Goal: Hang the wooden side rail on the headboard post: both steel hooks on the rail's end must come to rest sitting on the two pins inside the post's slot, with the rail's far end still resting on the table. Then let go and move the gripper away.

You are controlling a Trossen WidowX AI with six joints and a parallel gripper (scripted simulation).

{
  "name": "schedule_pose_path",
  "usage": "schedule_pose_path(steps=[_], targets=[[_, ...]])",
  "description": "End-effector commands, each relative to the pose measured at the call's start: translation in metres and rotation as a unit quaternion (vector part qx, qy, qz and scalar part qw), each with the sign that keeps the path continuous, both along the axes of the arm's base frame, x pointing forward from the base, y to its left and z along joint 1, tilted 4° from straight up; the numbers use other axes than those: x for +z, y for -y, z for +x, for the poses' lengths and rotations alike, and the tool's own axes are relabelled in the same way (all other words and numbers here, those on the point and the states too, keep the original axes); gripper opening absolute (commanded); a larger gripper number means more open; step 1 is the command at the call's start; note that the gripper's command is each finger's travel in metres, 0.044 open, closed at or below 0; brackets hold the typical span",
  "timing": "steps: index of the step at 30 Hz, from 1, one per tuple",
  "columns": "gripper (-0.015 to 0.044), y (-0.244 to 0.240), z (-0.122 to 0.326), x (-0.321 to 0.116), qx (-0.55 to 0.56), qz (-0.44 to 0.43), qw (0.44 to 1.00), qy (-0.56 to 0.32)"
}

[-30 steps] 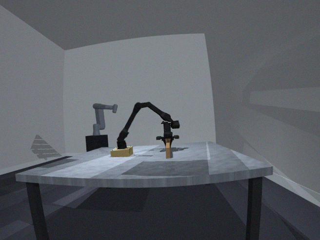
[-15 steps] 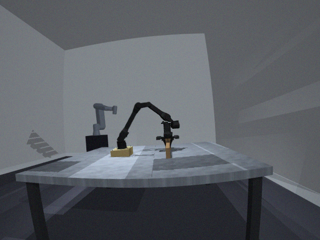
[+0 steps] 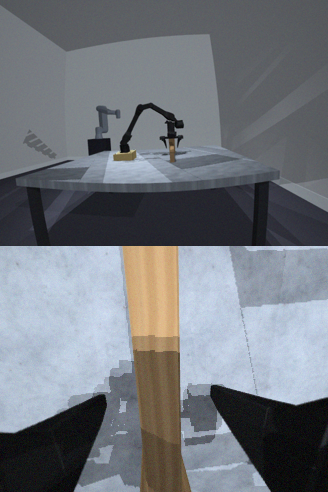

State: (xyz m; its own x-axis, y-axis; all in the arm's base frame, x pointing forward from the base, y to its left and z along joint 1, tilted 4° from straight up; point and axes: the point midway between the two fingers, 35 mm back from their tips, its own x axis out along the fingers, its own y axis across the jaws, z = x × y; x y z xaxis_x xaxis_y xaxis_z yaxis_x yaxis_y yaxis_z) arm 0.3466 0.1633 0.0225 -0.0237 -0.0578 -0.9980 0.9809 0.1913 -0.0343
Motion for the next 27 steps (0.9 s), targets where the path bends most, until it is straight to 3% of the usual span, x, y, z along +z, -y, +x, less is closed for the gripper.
schedule_pose_path(steps=[1,8,27], targets=[[0.044,-0.002,0.002,0.011,0.0,0.005,1.0,0.005],[0.044,0.028,0.007,0.013,0.0,0.003,1.0,0.005],[0.044,0.025,0.008,0.012,-0.005,0.003,1.0,0.004]])
